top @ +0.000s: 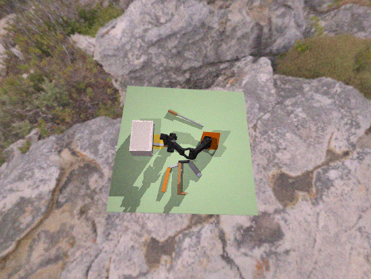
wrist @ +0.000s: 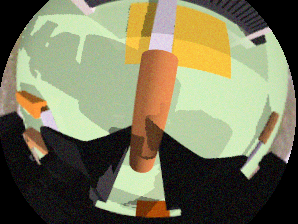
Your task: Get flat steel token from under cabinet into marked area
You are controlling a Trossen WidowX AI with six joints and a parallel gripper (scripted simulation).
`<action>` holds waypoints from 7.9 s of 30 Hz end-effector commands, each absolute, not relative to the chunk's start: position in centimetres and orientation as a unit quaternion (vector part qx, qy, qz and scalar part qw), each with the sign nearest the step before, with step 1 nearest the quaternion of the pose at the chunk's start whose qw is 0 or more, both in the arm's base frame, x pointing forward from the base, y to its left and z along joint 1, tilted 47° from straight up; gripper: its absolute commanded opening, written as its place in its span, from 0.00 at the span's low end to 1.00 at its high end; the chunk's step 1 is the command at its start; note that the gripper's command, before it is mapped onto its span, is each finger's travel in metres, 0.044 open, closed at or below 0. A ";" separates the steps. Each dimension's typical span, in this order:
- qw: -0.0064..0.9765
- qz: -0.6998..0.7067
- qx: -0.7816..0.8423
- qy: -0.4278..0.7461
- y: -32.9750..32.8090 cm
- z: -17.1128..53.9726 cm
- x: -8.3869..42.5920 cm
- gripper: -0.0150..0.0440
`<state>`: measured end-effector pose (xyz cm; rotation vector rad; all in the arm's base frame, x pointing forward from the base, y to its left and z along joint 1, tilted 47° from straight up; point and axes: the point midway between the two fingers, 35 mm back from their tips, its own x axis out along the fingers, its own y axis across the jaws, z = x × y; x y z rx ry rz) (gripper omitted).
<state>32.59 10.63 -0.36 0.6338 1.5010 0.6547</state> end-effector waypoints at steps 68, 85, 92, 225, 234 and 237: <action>0.636 0.286 0.278 0.660 10.7 -0.1 24.5 0.25; 0.636 0.286 0.278 0.661 10.8 0.1 22.5 0.25; 0.636 0.286 0.278 0.661 10.8 0.1 21.7 0.25; 0.600 0.211 0.349 0.688 17.3 7.7 20.7 0.71; 0.599 0.210 0.350 0.689 17.3 7.5 20.7 0.71; 0.599 0.210 0.350 0.689 17.4 7.5 20.7 0.71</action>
